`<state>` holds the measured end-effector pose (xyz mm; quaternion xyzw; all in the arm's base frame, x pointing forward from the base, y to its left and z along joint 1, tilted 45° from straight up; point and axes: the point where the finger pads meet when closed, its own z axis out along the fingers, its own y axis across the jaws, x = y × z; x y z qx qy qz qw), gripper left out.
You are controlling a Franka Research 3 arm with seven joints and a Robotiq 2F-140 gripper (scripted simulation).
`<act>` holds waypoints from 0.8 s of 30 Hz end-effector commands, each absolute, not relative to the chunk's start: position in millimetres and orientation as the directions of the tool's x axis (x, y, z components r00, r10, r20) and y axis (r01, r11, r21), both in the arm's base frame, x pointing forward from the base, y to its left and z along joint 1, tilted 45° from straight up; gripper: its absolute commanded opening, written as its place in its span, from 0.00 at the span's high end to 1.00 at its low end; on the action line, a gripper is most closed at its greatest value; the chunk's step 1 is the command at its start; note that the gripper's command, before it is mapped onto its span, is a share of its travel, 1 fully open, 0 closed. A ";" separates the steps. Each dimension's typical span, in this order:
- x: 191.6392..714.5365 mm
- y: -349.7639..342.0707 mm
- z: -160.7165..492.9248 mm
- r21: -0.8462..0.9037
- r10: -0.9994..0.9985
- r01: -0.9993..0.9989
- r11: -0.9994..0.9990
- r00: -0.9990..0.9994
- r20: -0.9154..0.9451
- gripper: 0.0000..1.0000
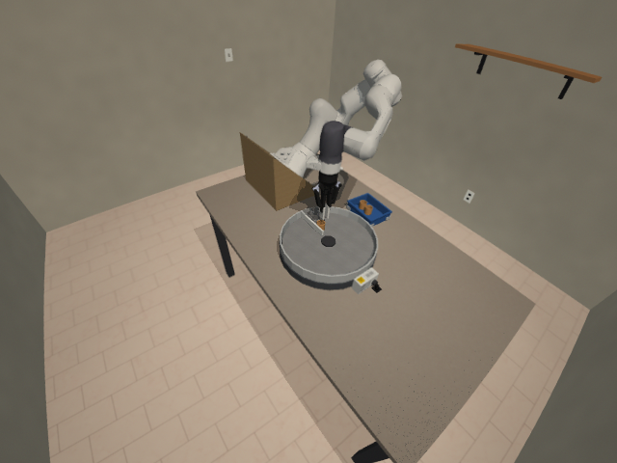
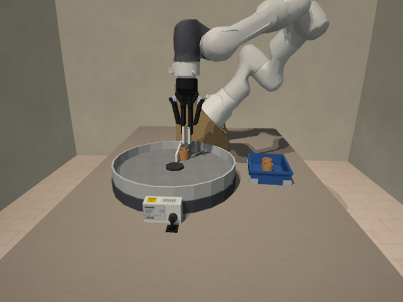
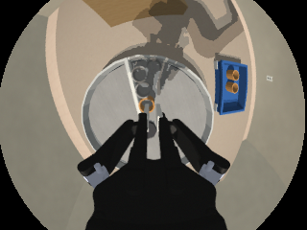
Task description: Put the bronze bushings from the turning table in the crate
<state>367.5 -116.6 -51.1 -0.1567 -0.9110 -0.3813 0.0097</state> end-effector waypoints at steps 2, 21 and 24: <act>367.8 -115.9 -51.1 0.694 0.273 0.288 0.660 -0.952 0.136 0.90; 369.9 -99.9 -67.4 0.694 0.273 0.288 0.660 -0.952 0.136 0.90; 369.9 -99.9 -67.4 0.694 0.273 0.288 0.660 -0.952 0.136 0.90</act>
